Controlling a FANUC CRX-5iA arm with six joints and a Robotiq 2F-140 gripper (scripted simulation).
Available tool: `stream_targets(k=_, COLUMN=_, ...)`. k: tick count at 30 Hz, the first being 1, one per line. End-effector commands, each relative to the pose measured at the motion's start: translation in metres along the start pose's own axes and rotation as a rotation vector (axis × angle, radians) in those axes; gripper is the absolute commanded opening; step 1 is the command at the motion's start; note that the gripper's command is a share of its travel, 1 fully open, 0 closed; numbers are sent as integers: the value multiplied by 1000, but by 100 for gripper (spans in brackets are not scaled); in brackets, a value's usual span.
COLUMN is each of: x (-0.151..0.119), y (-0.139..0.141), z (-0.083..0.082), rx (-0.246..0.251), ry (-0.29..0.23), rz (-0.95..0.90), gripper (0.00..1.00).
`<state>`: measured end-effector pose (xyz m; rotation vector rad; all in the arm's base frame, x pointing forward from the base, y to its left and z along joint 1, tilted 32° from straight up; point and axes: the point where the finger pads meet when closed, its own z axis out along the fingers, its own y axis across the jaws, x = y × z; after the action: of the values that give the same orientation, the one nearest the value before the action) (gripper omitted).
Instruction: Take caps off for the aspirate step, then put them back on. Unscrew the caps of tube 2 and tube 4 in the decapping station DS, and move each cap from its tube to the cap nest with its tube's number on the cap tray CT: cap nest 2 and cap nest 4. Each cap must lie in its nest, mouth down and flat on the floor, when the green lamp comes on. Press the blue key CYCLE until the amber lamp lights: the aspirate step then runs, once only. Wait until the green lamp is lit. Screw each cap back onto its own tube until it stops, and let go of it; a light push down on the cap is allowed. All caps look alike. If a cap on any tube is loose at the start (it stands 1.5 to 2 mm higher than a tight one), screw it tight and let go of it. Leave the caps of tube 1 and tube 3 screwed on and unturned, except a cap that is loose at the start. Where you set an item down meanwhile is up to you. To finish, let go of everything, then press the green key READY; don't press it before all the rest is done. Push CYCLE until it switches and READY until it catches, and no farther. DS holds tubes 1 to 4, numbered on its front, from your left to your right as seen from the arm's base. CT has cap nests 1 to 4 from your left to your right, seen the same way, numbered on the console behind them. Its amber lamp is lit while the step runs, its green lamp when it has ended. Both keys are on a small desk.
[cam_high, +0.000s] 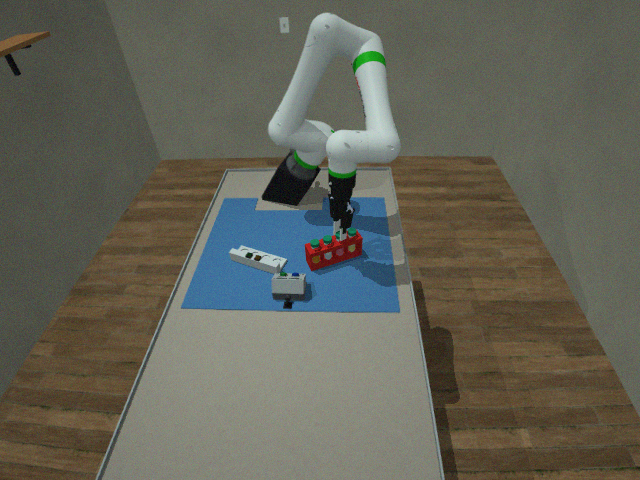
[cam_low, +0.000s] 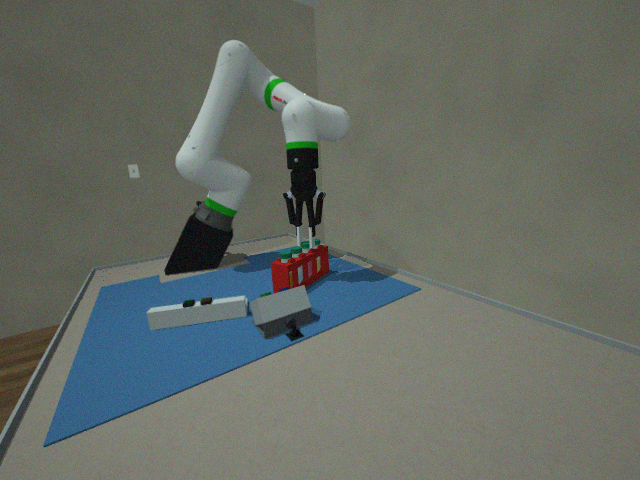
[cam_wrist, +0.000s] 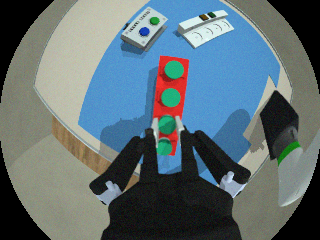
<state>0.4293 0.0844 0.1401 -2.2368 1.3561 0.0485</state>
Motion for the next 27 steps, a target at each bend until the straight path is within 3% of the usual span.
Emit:
stream_targets(k=1, x=0, y=0, z=0, rx=13, ry=-29, rz=-257, gripper=0)
stream_targets(k=11, x=0, y=0, z=0, rx=14, ry=-29, rz=-305, gripper=0)
stream_targets(k=12, x=0, y=0, z=0, rx=14, ry=-29, rz=-305, gripper=35)
stream_targets(k=22, x=0, y=0, z=0, rx=14, ry=-29, rz=-305, gripper=35)
stream_targets(k=25, x=0, y=0, z=0, rx=13, ry=-29, rz=-221, gripper=35)
stream_targets(k=27, x=0, y=0, z=0, rx=10, ry=-30, rz=-55, gripper=35)
